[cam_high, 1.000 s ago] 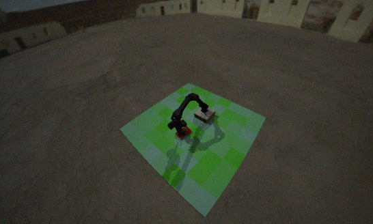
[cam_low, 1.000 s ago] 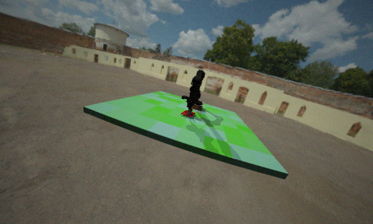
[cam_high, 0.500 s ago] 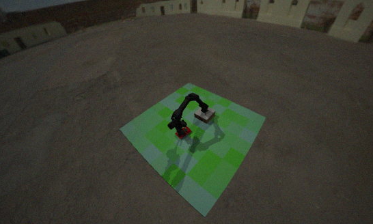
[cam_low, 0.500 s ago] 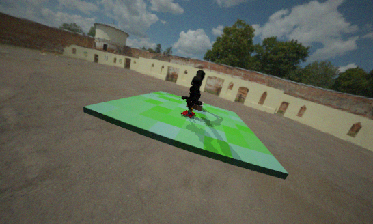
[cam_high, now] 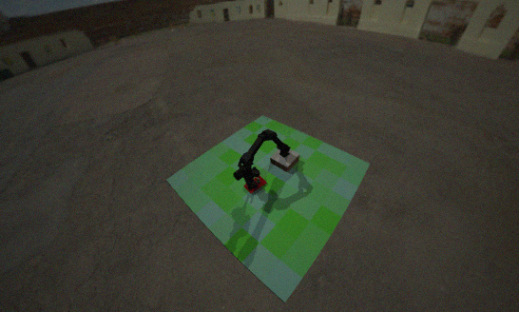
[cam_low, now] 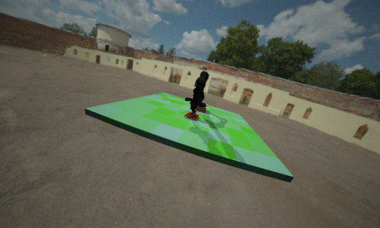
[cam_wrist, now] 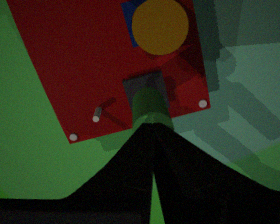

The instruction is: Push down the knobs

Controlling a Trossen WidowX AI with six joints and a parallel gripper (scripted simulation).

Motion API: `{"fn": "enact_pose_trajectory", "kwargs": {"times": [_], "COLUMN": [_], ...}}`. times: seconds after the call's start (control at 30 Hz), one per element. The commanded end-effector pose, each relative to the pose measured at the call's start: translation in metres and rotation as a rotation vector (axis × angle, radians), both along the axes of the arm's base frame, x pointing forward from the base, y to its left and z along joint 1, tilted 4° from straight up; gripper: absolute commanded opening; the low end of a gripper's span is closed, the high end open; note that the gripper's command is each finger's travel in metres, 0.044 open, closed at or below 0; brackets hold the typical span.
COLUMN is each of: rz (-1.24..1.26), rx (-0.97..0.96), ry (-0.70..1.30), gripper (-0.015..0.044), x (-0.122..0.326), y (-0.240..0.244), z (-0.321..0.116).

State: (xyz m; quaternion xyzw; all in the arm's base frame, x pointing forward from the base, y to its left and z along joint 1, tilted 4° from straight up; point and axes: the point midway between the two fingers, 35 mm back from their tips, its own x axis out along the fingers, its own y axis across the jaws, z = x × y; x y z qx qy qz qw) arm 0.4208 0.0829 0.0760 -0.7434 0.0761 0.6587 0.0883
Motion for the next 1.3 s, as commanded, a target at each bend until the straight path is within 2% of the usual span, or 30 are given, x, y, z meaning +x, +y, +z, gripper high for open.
{"fn": "enact_pose_trajectory", "kwargs": {"times": [0.0, 1.27], "rz": [0.006, 0.006], "rx": [0.003, 0.003], "ry": [0.007, 0.007], "gripper": [0.0, 0.0], "x": [0.0014, 0.0012], "y": [0.001, 0.001], "z": [-0.0069, -0.0047]}}
